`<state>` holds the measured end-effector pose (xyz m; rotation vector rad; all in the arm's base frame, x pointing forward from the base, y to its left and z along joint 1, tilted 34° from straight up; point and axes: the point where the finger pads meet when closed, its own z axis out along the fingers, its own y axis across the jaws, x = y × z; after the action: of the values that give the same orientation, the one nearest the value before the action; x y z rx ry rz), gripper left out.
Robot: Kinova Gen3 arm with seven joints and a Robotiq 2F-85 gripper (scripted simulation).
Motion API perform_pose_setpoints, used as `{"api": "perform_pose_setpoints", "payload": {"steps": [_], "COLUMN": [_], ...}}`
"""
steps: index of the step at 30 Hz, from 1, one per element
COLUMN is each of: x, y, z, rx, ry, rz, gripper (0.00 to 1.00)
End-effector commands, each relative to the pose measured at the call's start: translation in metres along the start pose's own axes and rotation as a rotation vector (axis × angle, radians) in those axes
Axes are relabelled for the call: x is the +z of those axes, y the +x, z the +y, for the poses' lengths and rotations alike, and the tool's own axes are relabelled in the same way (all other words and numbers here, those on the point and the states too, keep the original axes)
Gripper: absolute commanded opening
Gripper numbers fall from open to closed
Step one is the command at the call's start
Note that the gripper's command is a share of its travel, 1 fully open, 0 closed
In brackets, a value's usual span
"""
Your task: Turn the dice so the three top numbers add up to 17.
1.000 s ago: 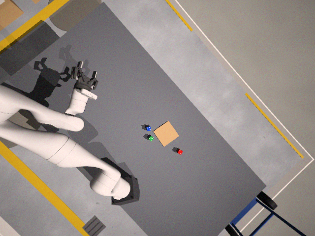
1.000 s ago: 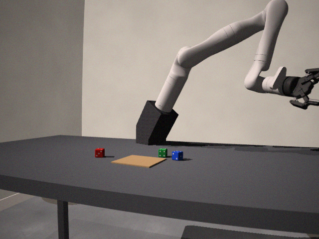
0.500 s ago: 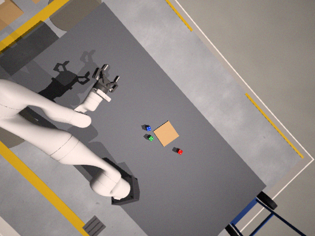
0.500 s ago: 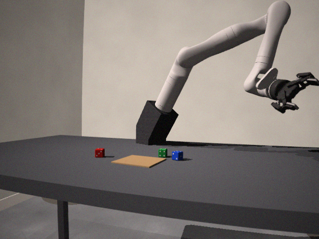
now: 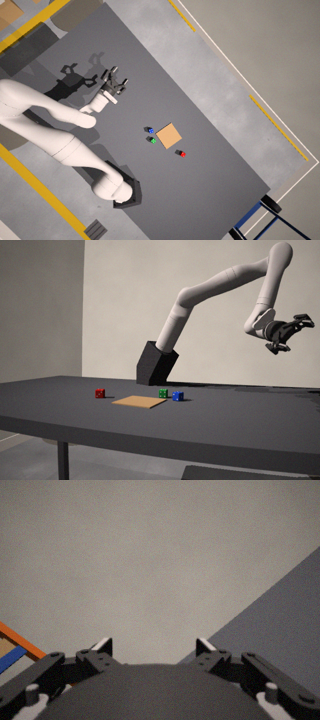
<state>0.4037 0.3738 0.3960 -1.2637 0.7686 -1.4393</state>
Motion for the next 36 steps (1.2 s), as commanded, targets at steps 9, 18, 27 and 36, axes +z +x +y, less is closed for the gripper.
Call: {"api": "perform_pose_setpoints", "payload": {"steps": [9,18,27,36], "x": [0.010,0.014,0.022,0.025], "y": [0.021,0.032,0.055,0.067], "z": [0.020,0.031,0.053,0.065], "rx": [-0.037,-0.056,-0.094,-0.113], "ry": [-0.050,-0.078,-0.137,-0.169], "rz": [0.059,0.089,0.150,0.181], "gripper": [1.00,1.00,1.00,1.00]}}
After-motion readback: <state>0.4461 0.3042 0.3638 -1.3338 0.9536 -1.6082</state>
